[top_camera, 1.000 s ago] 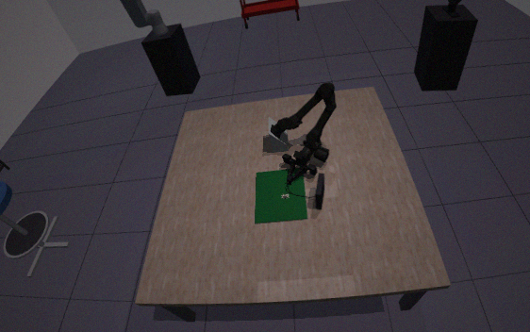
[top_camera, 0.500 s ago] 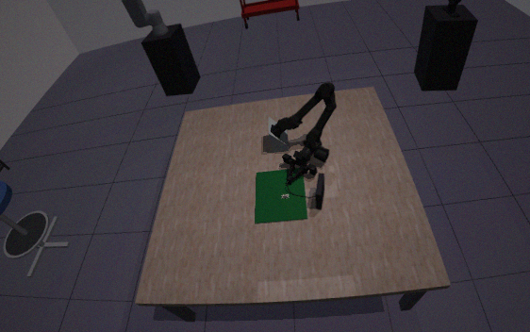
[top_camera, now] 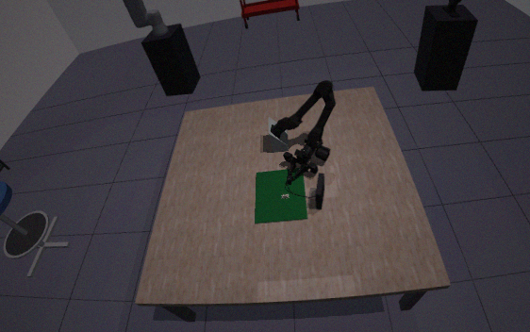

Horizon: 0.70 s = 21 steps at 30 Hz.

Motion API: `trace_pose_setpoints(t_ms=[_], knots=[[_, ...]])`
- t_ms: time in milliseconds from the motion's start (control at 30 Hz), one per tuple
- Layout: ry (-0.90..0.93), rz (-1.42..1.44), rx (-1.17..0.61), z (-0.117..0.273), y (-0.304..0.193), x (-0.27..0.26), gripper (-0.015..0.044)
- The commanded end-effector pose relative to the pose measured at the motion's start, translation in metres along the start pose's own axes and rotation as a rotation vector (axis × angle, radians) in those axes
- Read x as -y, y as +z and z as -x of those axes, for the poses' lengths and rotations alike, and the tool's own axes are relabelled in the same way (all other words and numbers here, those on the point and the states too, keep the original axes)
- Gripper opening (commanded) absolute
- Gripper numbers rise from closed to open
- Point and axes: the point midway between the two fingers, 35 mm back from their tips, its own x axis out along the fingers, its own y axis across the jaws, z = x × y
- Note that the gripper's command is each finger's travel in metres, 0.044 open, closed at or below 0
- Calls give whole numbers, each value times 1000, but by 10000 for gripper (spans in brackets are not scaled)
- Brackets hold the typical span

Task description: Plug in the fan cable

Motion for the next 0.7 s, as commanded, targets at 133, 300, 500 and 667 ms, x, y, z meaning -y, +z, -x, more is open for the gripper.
trace_pose_setpoints(t_ms=[133,300,500,667], knots=[[-4,-9,-3,21,3,-3,140],[-7,-10,-4,34,7,-3,140],[-6,-10,-4,50,13,-3,140],[-3,-9,-1,63,21,-2,140]])
